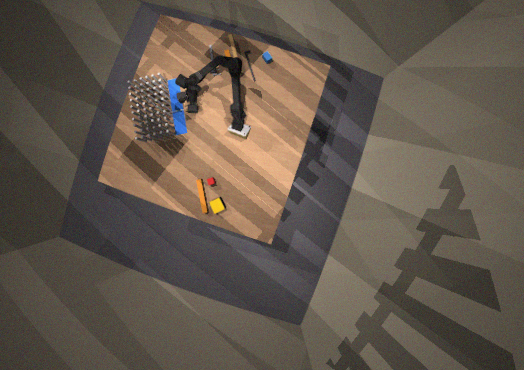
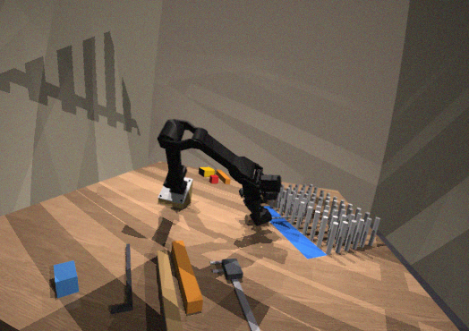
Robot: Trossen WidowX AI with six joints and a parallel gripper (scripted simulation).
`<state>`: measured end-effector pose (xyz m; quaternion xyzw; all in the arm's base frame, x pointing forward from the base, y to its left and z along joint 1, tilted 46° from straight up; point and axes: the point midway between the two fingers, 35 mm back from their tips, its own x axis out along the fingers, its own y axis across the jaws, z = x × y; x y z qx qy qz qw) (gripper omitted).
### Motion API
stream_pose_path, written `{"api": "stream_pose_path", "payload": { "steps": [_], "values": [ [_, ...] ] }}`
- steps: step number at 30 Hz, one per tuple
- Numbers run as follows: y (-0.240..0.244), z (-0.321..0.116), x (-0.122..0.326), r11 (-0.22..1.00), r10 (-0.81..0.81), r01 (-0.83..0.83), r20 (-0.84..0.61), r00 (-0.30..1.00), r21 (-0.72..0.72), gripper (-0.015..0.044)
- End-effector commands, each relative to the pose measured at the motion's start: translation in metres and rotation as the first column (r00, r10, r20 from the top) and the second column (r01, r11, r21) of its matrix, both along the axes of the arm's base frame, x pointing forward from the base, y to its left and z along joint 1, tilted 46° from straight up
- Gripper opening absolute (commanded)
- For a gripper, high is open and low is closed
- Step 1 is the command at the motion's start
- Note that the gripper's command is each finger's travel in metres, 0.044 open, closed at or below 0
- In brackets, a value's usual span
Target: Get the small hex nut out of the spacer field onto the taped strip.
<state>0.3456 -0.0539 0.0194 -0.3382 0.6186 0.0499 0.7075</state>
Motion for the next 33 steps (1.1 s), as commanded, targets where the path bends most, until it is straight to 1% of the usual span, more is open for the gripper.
{"api": "stream_pose_path", "payload": {
  "steps": [1,33],
  "values": [
    [-0.001,0.002,-0.003,1.0,0.002,-0.002,0.0,1.0,0.0,0.0],
    [-0.008,0.009,-0.021,1.0,0.002,-0.002,-0.002,1.0,-0.003,0.0]
  ]
}}
